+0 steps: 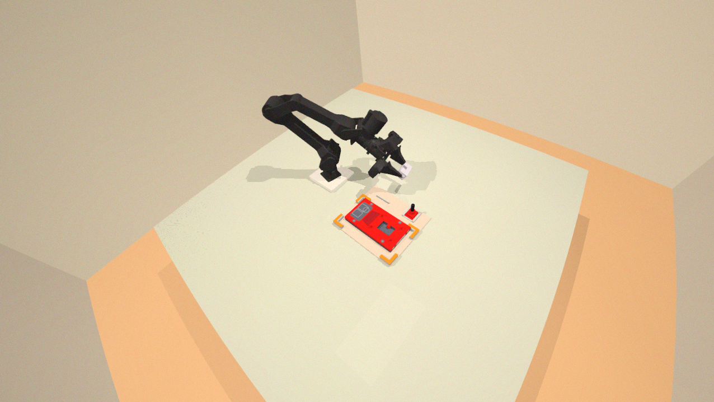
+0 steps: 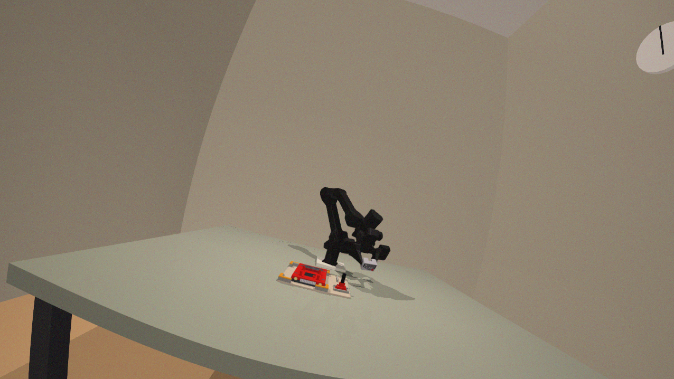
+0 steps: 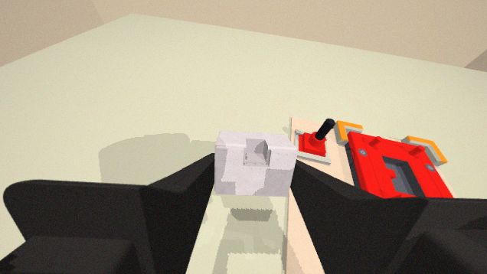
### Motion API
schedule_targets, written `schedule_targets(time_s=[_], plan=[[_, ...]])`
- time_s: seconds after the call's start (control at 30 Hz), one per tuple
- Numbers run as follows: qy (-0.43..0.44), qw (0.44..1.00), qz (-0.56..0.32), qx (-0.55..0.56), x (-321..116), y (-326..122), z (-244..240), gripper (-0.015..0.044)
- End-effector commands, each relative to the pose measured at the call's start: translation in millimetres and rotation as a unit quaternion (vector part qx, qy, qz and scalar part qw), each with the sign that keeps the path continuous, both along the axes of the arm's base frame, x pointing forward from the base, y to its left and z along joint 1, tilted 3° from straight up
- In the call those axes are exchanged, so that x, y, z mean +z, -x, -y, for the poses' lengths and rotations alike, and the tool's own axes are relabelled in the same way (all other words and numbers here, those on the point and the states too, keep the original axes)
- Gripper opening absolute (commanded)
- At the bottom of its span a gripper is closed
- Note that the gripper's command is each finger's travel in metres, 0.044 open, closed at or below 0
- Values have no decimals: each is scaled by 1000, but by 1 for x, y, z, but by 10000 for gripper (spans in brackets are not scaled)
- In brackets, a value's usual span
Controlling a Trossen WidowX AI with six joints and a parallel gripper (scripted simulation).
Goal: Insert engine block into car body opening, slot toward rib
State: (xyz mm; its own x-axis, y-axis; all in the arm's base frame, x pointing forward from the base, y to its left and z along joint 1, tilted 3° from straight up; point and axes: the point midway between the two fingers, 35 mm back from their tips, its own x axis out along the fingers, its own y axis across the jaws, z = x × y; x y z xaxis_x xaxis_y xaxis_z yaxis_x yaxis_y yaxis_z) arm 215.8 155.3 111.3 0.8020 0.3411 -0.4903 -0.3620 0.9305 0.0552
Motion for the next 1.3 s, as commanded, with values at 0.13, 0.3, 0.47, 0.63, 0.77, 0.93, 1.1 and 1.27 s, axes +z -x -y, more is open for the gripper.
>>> schedule_targets(time_s=[0.13, 0.3, 0.47, 0.63, 0.77, 0.93, 1.1, 1.27], plan=[[0, 1000, 4, -1, -17, -1, -1, 0], [0, 1000, 4, -1, -27, -1, -2, 0], [0, 1000, 4, -1, -37, -1, -2, 0], [0, 1000, 4, -1, -48, -2, -3, 0], [0, 1000, 4, -1, -56, -2, -3, 0], [0, 1000, 4, -1, -65, -2, -4, 0], [0, 1000, 3, -1, -74, -2, -4, 0], [1, 1000, 3, -1, -79, -2, -5, 0]])
